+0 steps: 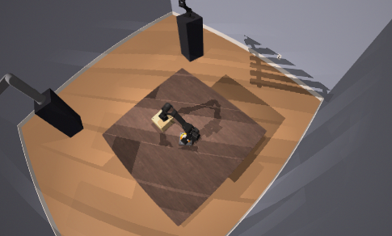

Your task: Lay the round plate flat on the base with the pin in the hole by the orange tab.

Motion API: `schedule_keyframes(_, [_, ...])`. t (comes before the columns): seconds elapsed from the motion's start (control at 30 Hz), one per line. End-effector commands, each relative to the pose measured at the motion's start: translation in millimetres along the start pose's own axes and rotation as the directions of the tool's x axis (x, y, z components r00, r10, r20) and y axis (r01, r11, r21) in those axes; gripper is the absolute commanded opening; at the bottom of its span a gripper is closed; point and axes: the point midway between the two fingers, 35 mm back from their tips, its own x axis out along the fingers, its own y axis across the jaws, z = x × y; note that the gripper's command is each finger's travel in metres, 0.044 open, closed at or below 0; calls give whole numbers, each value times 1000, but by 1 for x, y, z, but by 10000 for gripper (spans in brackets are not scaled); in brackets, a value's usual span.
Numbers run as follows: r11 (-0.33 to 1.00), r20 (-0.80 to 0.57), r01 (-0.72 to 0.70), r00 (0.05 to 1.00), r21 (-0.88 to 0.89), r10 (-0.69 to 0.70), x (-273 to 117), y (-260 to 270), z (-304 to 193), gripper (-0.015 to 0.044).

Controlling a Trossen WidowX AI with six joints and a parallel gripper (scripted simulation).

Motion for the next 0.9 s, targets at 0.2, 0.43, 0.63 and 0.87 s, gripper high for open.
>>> schedule_keyframes(0.2, [1000, -8, -8, 1000, -5, 8, 1, 12, -10, 0])
schedule_keyframes(0.43, [1000, -8, -8, 1000, -5, 8, 1, 18, -17, 0])
schedule_keyframes(0.63, [1000, -9, -9, 1000, -5, 9, 0, 21, -23, 0])
schedule_keyframes(0.87, [1000, -10, -9, 1000, -5, 9, -1, 25, -30, 0])
